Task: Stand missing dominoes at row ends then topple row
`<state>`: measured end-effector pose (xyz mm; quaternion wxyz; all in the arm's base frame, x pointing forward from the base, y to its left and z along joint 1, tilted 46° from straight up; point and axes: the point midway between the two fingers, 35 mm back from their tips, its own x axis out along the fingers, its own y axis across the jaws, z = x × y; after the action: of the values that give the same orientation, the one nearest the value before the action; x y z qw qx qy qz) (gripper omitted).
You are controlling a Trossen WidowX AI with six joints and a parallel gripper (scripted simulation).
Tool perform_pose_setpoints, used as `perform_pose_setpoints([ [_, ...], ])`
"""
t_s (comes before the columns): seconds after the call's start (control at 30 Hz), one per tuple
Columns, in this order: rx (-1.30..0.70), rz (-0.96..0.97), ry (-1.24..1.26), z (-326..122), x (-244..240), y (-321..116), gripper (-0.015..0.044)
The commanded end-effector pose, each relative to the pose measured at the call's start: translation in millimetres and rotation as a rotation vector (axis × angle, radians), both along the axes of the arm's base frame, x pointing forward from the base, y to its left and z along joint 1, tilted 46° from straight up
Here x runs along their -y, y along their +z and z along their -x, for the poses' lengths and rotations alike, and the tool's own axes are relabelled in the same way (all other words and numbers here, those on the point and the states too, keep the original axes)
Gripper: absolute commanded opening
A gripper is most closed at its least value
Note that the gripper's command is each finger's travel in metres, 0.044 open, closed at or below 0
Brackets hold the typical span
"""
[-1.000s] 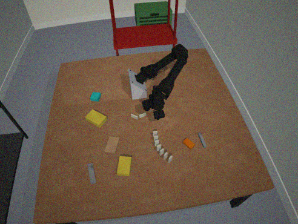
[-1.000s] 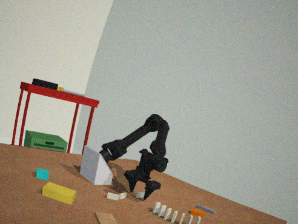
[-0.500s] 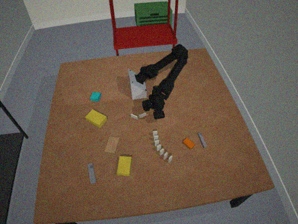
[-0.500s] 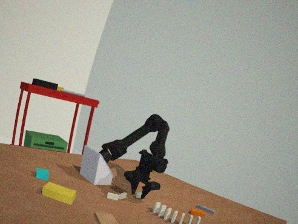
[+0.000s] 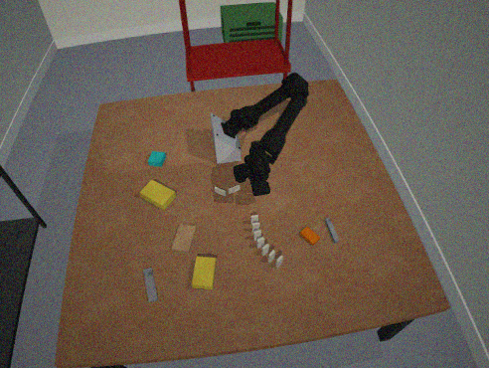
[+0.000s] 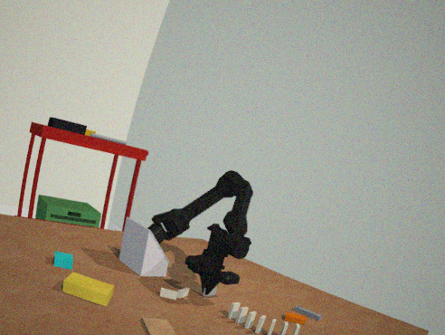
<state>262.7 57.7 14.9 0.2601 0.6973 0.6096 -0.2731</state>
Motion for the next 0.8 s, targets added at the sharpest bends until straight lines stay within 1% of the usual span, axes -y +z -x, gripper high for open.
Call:
perform_pose_setpoints([
  [0.0,-0.001,-0.004,-0.001,-0.1,-0.8,0.1,0.0023],
  [0.1,-0.001,-0.003,-0.001,1.1,11.5,10.4,0.0023],
  [0.47,-0.004,0.003,-0.001,11.7,111.5,94.6,0.0023],
  [0.53,-0.004,0.003,-0.001,12.4,118.0,100.1,0.0023],
  [0.77,0.013,0.007,0.016,11.2,116.5,102.1,0.0023],
])
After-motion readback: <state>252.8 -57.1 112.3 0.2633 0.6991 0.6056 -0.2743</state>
